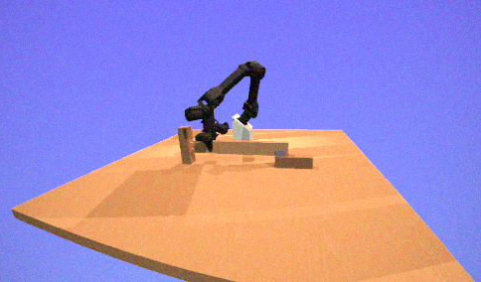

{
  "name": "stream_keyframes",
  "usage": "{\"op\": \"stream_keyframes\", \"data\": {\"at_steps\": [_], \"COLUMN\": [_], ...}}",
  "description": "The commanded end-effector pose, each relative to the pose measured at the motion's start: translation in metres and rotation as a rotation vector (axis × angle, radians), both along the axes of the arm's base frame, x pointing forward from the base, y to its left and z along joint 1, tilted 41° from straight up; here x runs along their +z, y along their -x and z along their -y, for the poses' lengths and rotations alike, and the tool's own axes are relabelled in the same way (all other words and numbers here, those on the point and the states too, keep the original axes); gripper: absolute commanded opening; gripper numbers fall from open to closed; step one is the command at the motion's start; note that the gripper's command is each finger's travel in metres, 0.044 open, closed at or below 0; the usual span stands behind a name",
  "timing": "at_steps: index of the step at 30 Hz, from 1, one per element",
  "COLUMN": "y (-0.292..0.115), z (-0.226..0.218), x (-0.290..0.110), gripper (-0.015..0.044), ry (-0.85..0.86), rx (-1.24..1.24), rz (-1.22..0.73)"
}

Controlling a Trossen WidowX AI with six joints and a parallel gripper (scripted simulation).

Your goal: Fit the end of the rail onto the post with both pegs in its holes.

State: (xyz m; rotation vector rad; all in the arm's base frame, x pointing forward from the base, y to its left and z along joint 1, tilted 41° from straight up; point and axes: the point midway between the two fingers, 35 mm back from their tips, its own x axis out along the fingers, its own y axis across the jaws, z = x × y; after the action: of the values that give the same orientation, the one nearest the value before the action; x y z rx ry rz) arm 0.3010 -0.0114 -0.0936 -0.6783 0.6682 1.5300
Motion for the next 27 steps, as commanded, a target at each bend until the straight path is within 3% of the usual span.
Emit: {"op": "stream_keyframes", "data": {"at_steps": [1,27], "y": [-0.0023,-0.0026], "z": [0.0043,0.0096], "x": [0.0000,-0.0043], "gripper": [0.0000,0.0000], "ry": [0.005,0.005], "rx": [-0.004,-0.004], "rz": [0.008,0.008]}}
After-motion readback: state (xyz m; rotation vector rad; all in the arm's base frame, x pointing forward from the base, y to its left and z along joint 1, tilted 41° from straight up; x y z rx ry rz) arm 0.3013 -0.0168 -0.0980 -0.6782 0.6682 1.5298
